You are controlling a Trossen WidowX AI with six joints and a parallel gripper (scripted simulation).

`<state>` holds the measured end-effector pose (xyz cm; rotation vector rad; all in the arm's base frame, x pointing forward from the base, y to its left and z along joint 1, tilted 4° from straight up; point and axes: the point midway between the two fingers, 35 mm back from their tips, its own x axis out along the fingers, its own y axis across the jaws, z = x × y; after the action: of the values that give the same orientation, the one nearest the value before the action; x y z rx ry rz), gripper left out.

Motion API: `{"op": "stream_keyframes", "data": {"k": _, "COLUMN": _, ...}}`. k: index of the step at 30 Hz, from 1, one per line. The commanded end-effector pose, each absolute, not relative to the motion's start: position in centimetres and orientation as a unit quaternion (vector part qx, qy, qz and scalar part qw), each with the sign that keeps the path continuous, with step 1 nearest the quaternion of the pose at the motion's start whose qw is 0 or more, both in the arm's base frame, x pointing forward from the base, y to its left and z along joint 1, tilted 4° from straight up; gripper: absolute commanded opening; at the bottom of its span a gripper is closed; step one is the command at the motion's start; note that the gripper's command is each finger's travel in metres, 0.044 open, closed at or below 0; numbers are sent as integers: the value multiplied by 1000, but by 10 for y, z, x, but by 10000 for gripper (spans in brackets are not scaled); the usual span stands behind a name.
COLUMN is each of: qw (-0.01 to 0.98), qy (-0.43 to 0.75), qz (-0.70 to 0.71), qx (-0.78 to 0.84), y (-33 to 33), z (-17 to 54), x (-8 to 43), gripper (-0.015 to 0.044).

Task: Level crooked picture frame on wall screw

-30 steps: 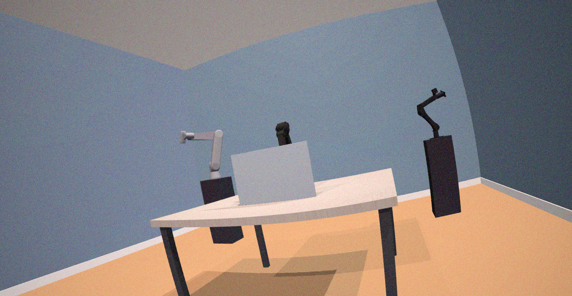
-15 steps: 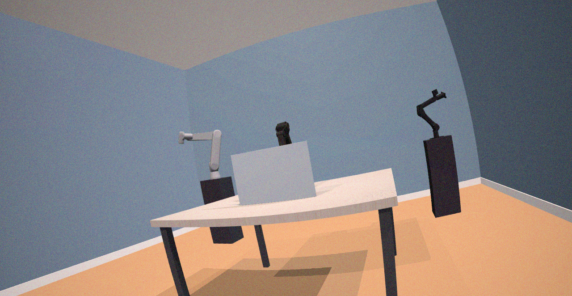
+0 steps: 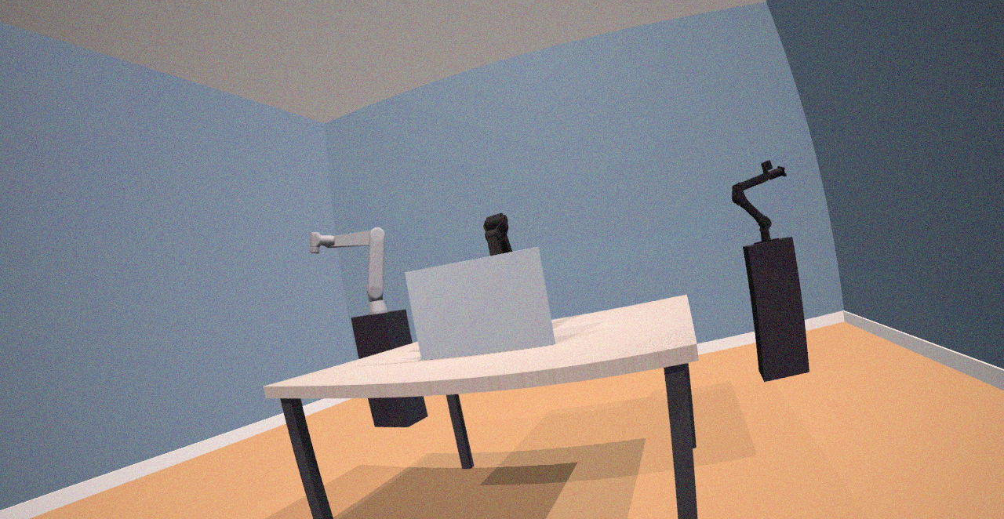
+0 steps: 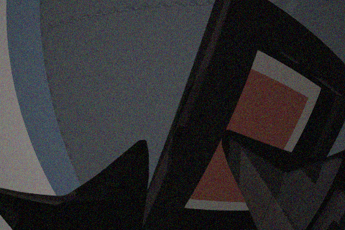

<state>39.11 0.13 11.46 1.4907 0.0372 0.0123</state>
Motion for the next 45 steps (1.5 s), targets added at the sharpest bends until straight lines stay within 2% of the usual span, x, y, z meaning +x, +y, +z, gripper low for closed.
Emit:
{"op": "stream_keyframes", "data": {"k": 1, "qw": 733, "qy": 17, "qz": 5, "qx": 680, "y": 1, "z": 115, "x": 391, "gripper": 260}}
{"op": "stream_keyframes", "data": {"k": 4, "qw": 715, "qy": 17, "qz": 4, "qx": 699, "y": 1, "z": 114, "x": 385, "gripper": 260}}
{"op": "stream_keyframes", "data": {"k": 9, "qw": 561, "qy": 20, "qz": -4, "qx": 827, "y": -1, "z": 112, "x": 337, "gripper": 260}}
{"op": "stream_keyframes", "data": {"k": 11, "qw": 539, "qy": 20, "qz": -5, "qx": 842, "y": -1, "z": 112, "x": 330, "gripper": 260}}
{"op": "stream_keyframes", "data": {"k": 13, "qw": 539, "qy": 20, "qz": -5, "qx": 842, "y": -1, "z": 112, "x": 330, "gripper": 260}}
{"op": "stream_keyframes", "data": {"k": 14, "qw": 570, "qy": 18, "qz": -4, "qx": 822, "y": -1, "z": 114, "x": 339, "gripper": 260}}
{"op": "stream_keyframes", "data": {"k": 23, "qw": 559, "qy": 18, "qz": -4, "qx": 829, "y": -6, "z": 161, "x": 336, "gripper": 260}}
{"op": "stream_keyframes", "data": {"k": 40, "qw": 540, "qy": 21, "qz": -6, "qx": 842, "y": -8, "z": 234, "x": 268, "gripper": 260}}
{"op": "stream_keyframes", "data": {"k": 45, "qw": 542, "qy": 19, "qz": -5, "qx": 840, "y": -8, "z": 234, "x": 270, "gripper": 260}}
